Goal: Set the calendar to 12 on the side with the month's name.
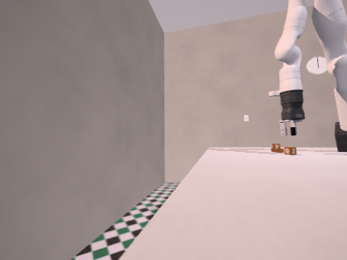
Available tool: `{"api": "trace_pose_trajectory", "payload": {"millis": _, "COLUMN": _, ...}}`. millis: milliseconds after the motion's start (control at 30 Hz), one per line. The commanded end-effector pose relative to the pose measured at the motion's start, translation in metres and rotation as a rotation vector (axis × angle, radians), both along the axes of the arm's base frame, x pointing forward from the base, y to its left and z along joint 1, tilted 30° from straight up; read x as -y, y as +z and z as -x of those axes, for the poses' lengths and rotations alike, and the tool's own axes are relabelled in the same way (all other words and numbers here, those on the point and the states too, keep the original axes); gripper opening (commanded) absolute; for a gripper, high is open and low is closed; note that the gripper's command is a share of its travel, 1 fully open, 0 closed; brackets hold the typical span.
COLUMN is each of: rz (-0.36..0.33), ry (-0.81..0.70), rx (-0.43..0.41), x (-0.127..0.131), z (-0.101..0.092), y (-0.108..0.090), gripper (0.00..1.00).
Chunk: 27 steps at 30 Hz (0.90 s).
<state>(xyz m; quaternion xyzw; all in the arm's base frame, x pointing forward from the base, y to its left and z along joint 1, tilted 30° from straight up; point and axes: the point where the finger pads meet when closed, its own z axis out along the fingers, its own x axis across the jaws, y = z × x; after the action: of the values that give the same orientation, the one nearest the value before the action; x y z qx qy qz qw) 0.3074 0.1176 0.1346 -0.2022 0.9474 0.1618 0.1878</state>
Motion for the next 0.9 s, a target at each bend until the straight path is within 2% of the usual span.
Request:
{"api": "trace_pose_trajectory", "payload": {"millis": 0, "rz": 0.003, "ry": 0.007, "rx": 0.001, "x": -0.0021, "z": 0.0008, "y": 0.0006, "gripper": 0.87}}
{"api": "trace_pose_trajectory", "payload": {"millis": 467, "rz": 0.065, "ry": -0.022, "rx": 0.021, "x": -0.0017, "z": 0.0017, "y": 0.0, "gripper": 0.87}}
{"api": "trace_pose_trajectory", "payload": {"millis": 867, "rz": 0.084, "ry": -0.037, "rx": 0.044, "x": -0.004, "z": -0.001, "y": 0.0026, "gripper": 0.87}}
